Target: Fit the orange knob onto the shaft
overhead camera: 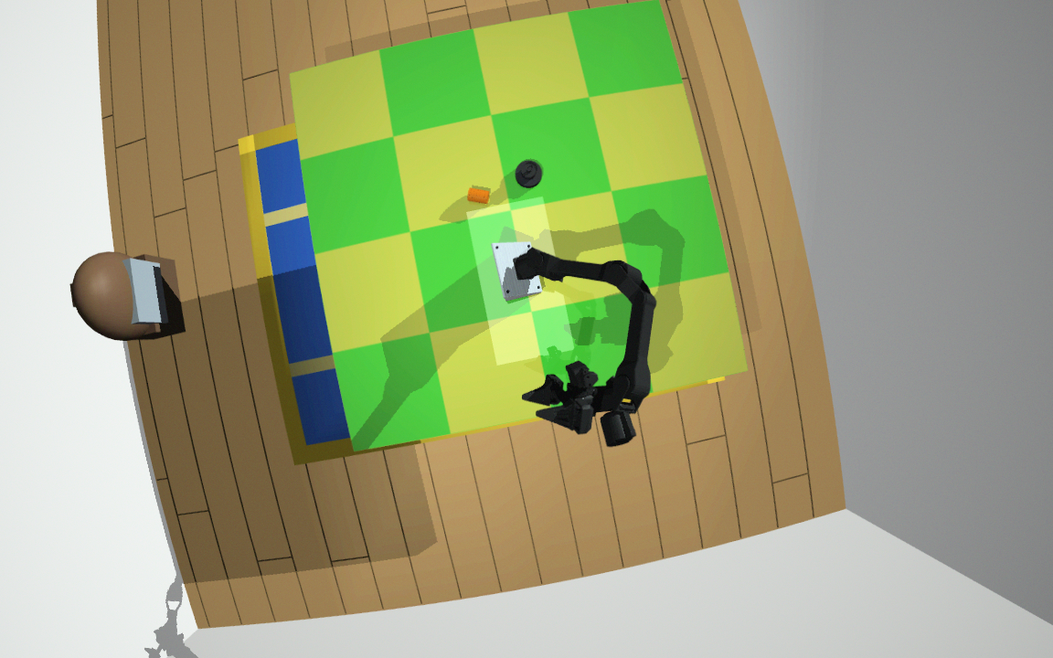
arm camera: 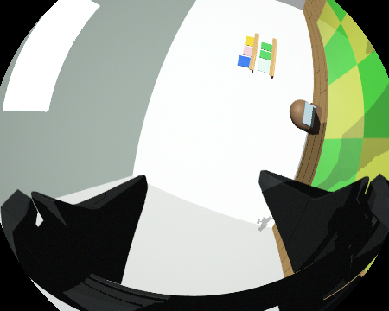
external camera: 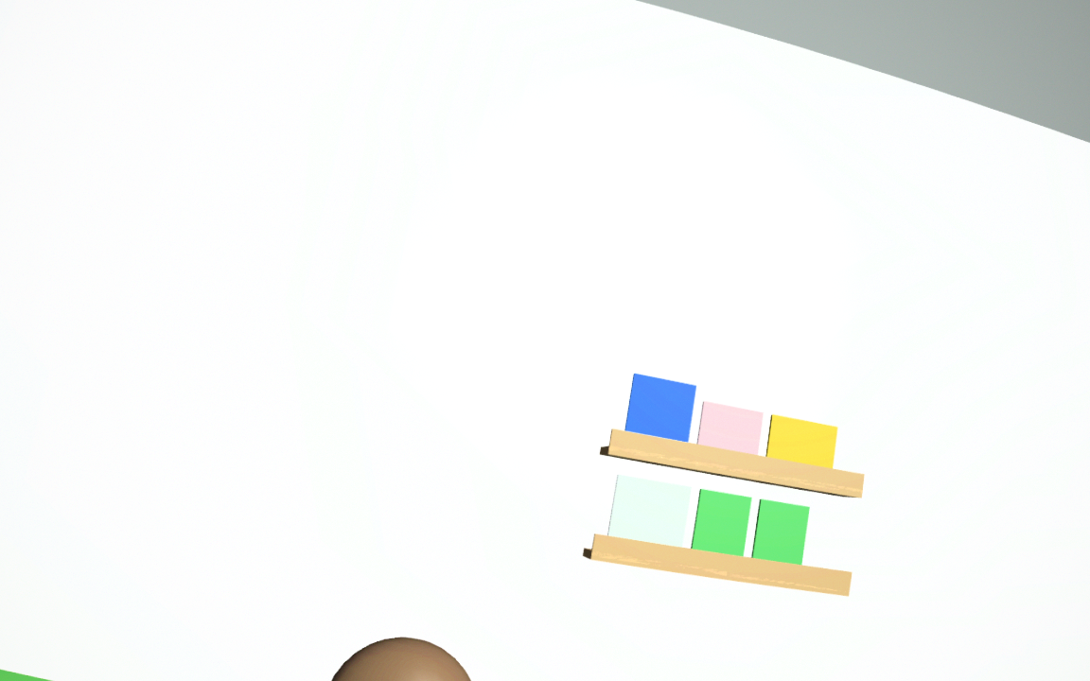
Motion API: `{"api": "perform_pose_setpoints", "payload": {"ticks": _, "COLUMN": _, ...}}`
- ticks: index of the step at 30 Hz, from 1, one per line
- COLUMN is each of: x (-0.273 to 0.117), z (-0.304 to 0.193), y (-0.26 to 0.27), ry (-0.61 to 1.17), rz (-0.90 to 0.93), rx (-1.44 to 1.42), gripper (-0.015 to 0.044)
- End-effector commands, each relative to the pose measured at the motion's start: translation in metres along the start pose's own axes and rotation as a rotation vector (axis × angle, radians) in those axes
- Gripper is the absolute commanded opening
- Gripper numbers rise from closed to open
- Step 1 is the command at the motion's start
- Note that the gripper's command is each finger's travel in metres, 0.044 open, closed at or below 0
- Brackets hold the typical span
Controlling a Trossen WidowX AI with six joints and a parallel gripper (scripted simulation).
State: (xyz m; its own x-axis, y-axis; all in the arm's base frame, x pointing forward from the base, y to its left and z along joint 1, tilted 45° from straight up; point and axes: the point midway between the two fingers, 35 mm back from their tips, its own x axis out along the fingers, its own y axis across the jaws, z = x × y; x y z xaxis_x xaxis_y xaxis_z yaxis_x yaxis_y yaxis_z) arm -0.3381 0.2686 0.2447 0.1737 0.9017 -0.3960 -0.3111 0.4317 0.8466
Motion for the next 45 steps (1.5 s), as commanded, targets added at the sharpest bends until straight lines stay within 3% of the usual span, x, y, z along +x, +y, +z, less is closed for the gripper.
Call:
{"api": "perform_pose_setpoints", "payload": {"ticks": 1, "x": 0.003, "z": 0.001, "y": -0.001, "ry": -0.007, "rz": -0.006, "rx": 0.001, "gripper": 0.0426}}
{"api": "perform_pose_setpoints", "payload": {"ticks": 14, "x": 0.183, "z": 0.134, "y": -0.09, "ry": -0.448, "rz": -0.44, "rx": 0.129, "gripper": 0.044}}
{"api": "perform_pose_setpoints", "payload": {"ticks": 24, "x": 0.243, "z": 0.272, "y": -0.201, "ry": -0.804, "rz": -0.811, "rx": 0.323, "gripper": 0.044}}
{"api": "perform_pose_setpoints", "payload": {"ticks": 34, "x": 0.218, "z": 0.4, "y": -0.334, "ry": -1.194, "rz": -1.199, "rx": 0.594, "gripper": 0.044}}
{"api": "perform_pose_setpoints", "payload": {"ticks": 45, "x": 0.106, "z": 0.47, "y": -0.473, "ry": -1.616, "rz": -1.673, "rx": 0.953, "gripper": 0.044}}
